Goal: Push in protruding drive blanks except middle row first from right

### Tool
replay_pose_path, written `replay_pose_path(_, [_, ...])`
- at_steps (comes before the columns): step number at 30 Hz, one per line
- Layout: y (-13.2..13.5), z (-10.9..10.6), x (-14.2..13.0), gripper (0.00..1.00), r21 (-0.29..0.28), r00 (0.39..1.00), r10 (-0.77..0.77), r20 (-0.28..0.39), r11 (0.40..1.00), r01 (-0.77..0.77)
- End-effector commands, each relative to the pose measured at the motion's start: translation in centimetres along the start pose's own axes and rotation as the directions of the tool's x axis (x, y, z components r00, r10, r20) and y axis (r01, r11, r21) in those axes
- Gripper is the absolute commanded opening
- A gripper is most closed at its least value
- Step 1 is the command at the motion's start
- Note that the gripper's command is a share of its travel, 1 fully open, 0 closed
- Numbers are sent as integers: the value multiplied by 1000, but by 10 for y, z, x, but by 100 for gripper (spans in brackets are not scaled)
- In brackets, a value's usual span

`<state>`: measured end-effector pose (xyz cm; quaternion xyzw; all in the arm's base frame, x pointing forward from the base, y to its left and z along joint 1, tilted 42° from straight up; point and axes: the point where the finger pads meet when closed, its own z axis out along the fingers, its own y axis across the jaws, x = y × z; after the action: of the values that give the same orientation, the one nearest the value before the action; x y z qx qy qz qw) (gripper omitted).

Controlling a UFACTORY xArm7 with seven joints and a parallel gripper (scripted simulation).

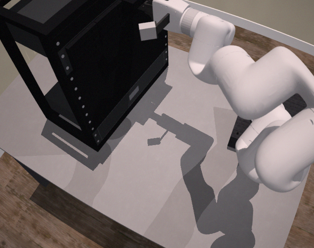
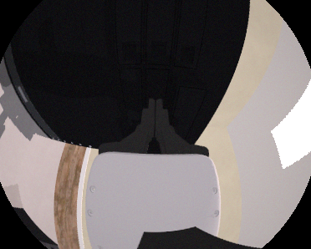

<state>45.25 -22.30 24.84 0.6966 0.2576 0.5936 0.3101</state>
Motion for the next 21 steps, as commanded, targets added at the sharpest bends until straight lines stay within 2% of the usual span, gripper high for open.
replay_pose_path(1, [2,1,0,0,-4,1000,-1,0,1000,1])
replay_pose_path(21, [2,3,0,0,-4,1000,-1,0,1000,1])
